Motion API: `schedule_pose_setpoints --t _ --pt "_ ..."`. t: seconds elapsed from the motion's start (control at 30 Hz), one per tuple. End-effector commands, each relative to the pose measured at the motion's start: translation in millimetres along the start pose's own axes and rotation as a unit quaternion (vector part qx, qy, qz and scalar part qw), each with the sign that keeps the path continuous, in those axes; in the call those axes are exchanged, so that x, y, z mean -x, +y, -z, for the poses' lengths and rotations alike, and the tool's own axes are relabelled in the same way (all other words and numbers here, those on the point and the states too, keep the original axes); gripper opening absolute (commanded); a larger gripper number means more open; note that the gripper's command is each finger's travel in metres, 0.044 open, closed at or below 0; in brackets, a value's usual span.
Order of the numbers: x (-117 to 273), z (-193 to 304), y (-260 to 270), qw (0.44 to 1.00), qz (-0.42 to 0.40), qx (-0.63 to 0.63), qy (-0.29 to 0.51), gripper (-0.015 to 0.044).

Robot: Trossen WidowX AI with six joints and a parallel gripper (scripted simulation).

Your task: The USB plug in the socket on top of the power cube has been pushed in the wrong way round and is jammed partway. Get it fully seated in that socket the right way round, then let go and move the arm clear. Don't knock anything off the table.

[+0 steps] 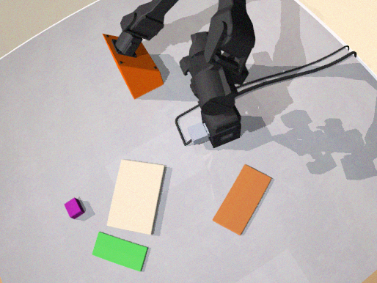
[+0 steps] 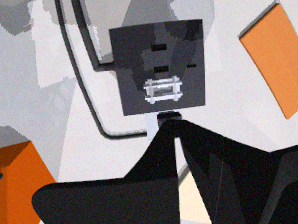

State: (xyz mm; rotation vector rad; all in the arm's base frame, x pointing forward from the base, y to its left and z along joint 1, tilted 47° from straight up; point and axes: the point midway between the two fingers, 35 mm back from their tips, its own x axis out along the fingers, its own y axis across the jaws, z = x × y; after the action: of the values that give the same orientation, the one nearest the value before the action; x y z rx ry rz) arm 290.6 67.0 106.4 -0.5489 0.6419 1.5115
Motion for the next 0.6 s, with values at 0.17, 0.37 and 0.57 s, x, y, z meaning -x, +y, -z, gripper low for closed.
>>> schedule_pose_setpoints --t 0.17,0.37,0.57 --pt "-1.3 -1.1 -0.4 1.0 0.001 -0.001 -0.006 0.0" --pt "-2.0 -1.5 -0.5 1.0 0.001 -0.001 -0.008 0.0" --pt "-2.7 -1.9 -0.6 1.0 0.001 -0.001 -0.01 0.0"
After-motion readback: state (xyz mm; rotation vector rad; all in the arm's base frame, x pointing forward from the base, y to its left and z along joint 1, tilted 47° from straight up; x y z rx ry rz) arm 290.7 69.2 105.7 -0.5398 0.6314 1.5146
